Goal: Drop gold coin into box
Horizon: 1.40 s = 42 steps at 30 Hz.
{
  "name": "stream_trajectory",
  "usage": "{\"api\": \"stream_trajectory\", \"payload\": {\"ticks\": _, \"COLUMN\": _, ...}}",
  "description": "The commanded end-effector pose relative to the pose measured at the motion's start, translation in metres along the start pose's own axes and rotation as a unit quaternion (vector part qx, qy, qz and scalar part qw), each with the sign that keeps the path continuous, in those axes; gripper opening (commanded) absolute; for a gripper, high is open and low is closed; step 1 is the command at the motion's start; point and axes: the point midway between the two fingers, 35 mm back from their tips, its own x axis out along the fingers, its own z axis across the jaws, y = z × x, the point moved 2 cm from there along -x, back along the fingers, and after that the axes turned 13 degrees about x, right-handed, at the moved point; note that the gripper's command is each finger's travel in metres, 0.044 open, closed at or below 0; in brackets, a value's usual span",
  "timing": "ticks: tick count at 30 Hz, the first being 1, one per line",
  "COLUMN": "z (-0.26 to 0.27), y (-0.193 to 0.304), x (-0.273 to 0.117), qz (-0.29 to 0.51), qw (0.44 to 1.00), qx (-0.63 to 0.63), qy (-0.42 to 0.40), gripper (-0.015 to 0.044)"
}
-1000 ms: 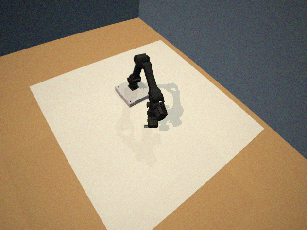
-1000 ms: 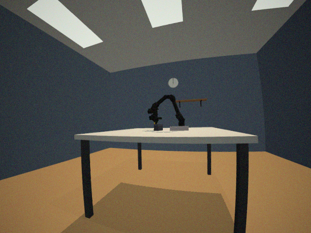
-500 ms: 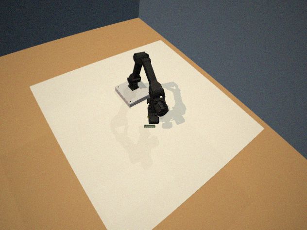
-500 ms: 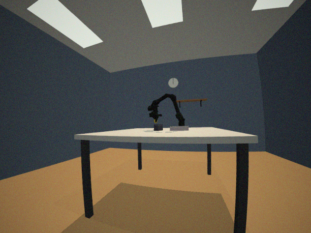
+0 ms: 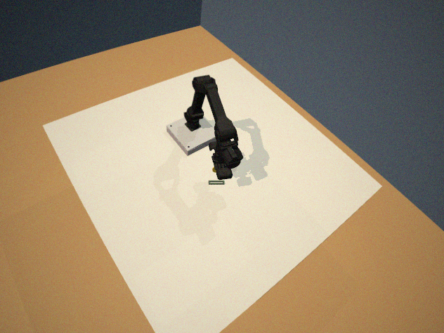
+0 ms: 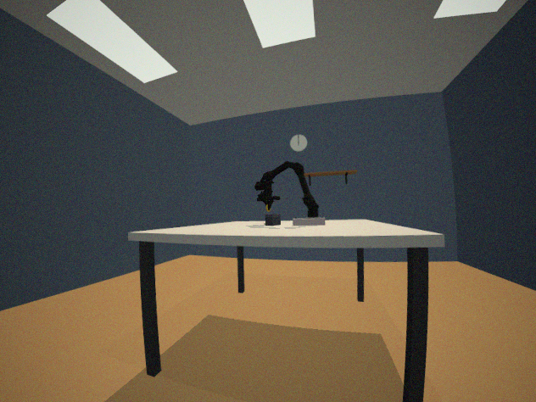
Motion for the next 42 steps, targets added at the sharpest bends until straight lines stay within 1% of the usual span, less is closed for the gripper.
{"api": "stream_trajectory", "payload": {"ticks": 1, "z": 0.004, "y": -0.004, "x": -0.002, "qz": -0.002, "qw": 1.000, "qx": -0.006, "qy": -0.001, "gripper": 0.0000}}
{"api": "stream_trajectory", "payload": {"ticks": 42, "z": 0.099, "y": -0.054, "x": -0.003, "qz": -0.005, "qw": 1.000, "qx": -0.005, "qy": -0.005, "gripper": 0.0000}}
